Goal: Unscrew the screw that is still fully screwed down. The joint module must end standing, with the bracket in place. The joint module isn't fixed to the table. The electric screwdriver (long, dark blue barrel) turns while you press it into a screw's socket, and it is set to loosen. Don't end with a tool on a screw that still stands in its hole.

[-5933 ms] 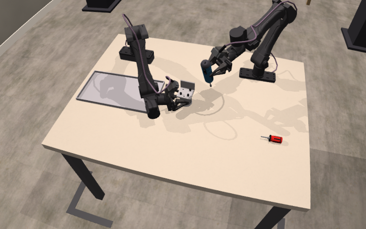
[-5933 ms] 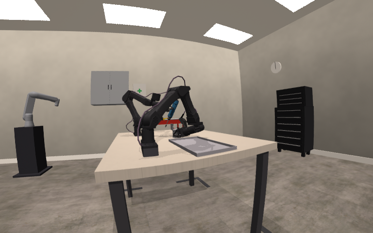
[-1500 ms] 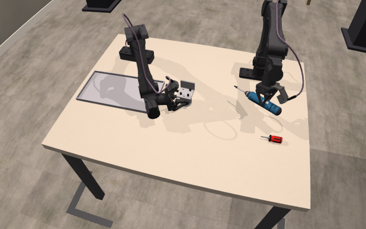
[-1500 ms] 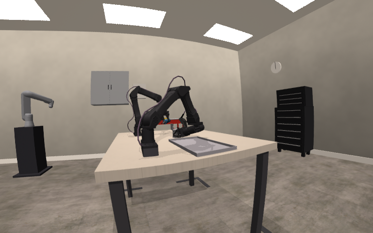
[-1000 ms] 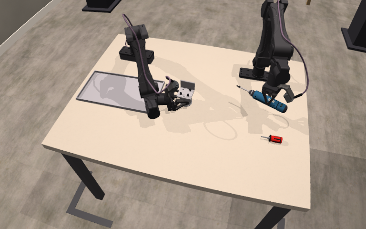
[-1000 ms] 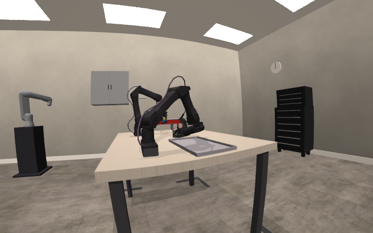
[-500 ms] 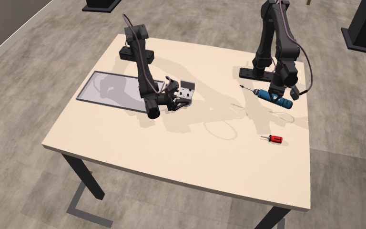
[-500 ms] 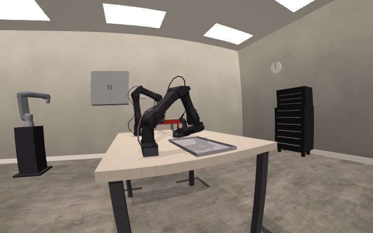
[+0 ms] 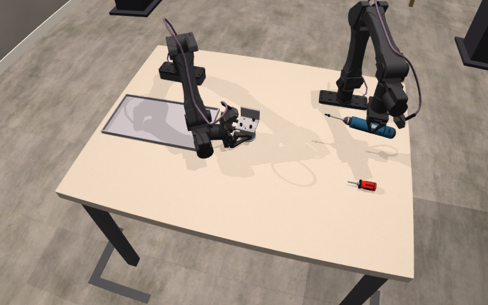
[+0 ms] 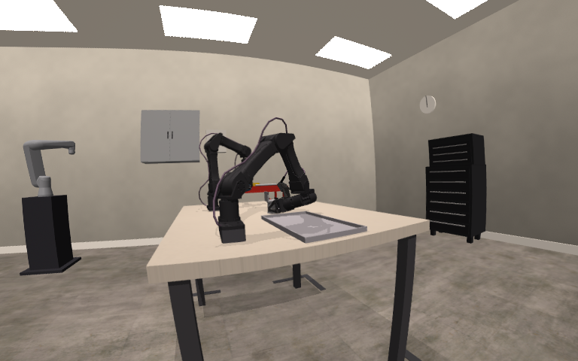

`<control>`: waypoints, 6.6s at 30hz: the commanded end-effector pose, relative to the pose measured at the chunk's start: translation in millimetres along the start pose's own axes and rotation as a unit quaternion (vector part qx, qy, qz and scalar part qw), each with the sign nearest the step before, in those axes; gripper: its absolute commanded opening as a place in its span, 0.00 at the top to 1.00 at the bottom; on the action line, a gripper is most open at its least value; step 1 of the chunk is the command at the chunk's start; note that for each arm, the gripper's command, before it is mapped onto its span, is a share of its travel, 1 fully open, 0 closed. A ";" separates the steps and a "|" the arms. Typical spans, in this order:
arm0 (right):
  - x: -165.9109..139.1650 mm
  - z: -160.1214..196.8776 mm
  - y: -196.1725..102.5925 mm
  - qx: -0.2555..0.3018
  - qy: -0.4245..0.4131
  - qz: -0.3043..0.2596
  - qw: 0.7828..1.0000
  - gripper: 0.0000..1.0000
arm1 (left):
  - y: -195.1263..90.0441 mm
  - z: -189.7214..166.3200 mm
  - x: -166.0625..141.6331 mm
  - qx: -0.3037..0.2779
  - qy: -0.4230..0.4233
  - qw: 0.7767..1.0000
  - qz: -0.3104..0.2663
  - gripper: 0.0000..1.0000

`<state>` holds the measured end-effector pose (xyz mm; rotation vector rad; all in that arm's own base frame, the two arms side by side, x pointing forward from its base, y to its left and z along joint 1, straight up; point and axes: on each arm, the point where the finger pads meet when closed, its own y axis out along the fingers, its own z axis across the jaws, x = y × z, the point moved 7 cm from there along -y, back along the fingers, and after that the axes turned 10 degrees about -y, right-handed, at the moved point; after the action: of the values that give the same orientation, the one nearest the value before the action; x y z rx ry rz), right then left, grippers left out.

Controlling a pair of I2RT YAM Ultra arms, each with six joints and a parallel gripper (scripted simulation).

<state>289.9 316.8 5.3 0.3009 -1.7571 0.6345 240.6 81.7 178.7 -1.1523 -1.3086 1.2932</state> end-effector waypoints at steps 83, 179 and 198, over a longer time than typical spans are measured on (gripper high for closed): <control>8.9 -7.1 1.8 0.002 -0.013 -0.016 1.000 0.41 | 68.0 1.2 -1.1 0.001 -0.010 1.000 0.001 0.58; 8.9 -7.1 1.8 0.002 -0.013 -0.016 1.000 0.41 | 94.7 -1.1 -0.4 -0.003 -0.003 1.000 0.000 0.58; 8.9 -7.1 1.8 0.002 -0.013 -0.016 1.000 0.41 | 94.1 -0.8 -0.7 -0.007 -0.002 1.000 0.001 0.58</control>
<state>289.9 316.8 5.3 0.3009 -1.7571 0.6345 238.5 80.5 87.0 -1.1335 -1.3106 1.3156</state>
